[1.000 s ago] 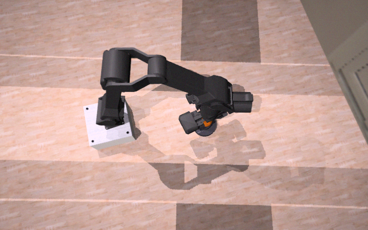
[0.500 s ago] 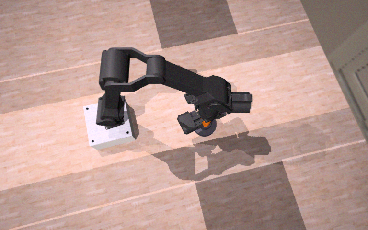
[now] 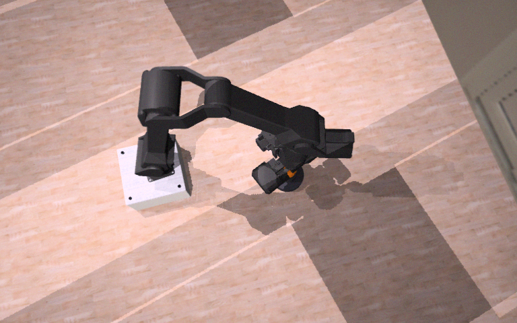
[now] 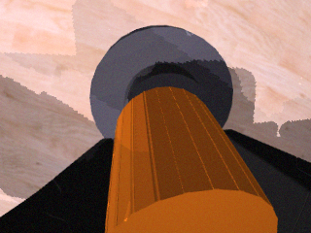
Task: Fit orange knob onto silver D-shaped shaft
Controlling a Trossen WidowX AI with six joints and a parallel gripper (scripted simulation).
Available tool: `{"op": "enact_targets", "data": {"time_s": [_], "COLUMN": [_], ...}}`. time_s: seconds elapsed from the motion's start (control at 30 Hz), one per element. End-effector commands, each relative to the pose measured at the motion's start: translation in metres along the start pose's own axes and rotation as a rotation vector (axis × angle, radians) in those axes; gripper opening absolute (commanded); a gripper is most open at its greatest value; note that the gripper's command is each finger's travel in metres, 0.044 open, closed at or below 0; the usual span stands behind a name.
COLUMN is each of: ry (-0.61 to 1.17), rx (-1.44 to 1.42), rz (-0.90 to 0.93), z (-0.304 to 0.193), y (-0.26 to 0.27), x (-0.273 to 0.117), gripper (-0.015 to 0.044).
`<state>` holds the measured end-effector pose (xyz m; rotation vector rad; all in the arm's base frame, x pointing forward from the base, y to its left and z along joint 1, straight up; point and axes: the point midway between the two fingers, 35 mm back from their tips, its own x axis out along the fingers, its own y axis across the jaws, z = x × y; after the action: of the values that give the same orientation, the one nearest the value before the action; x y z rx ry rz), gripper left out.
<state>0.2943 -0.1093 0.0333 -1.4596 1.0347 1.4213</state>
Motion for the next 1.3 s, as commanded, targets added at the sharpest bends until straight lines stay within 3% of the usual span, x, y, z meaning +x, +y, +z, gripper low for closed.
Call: {"op": "enact_targets", "data": {"time_s": [0.0,1.1,1.27], "ry": [0.003,0.002,0.003], "rx": [-0.009,-0.009,-0.134], "rz": [-0.005,-0.005,-0.005], "z": [-0.0022,-0.0012,-0.0005], "y": [-0.0032,-0.0026,-0.0012], "x": [-0.0005,-0.0011,-0.0020], "gripper": [0.0000,0.0000,0.0000]}}
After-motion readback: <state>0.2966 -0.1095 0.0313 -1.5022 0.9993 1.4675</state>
